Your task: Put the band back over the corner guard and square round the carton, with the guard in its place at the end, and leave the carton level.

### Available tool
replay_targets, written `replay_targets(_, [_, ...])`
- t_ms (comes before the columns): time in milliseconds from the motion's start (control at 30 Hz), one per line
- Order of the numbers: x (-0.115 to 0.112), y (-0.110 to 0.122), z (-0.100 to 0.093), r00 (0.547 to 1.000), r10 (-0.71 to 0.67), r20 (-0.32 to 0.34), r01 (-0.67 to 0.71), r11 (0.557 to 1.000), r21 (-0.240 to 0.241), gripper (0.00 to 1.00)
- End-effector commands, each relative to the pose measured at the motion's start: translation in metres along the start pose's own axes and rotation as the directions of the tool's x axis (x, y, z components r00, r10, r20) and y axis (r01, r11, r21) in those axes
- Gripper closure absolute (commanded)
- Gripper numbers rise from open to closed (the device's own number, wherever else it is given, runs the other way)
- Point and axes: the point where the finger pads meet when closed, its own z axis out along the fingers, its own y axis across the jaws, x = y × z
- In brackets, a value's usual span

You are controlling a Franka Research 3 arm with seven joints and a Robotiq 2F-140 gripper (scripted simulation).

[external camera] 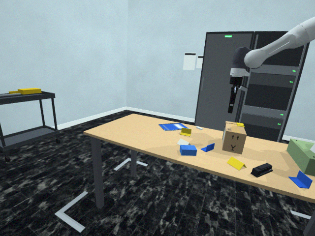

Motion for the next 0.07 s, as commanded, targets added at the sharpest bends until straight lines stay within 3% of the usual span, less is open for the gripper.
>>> replay_targets(0, [-0.0002,-0.0003,-0.0015,1.0,0.002,0.0,-0.002,1.0,0.003,0.82])
replay_targets(33, [-0.0002,-0.0003,-0.0015,1.0,0.002,0.0,-0.002,1.0,0.003,0.82])
